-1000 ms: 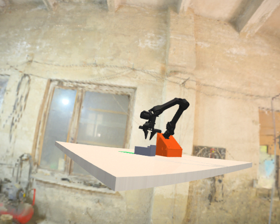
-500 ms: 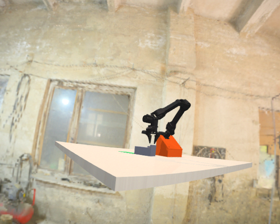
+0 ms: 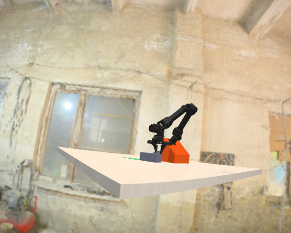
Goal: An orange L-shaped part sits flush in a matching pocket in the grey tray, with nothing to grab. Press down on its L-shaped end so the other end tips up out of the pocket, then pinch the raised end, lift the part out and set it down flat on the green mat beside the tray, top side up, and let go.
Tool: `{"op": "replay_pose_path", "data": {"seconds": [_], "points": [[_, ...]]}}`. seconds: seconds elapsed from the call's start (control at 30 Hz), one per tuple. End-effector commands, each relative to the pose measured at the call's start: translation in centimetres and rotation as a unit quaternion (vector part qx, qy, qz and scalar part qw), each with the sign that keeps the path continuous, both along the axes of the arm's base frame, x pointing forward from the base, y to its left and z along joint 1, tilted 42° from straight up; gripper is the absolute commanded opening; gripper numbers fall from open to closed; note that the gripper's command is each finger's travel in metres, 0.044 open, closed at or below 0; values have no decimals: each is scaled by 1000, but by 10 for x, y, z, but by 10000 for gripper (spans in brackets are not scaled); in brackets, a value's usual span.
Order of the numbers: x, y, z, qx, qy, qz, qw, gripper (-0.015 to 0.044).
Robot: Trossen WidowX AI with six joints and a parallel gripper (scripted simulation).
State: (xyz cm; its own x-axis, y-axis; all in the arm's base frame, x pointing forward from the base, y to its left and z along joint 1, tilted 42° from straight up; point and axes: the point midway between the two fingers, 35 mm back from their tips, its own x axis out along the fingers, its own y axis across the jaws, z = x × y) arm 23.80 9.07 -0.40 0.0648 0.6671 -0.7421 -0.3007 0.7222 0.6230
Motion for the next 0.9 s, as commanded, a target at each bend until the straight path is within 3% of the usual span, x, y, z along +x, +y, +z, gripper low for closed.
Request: {"op": "replay_pose_path", "data": {"seconds": [0.0,0.87], "points": [[0,4,-5,1,2,-1,1000,180],[1,20,-19,5,0,1,1000,180]]}}
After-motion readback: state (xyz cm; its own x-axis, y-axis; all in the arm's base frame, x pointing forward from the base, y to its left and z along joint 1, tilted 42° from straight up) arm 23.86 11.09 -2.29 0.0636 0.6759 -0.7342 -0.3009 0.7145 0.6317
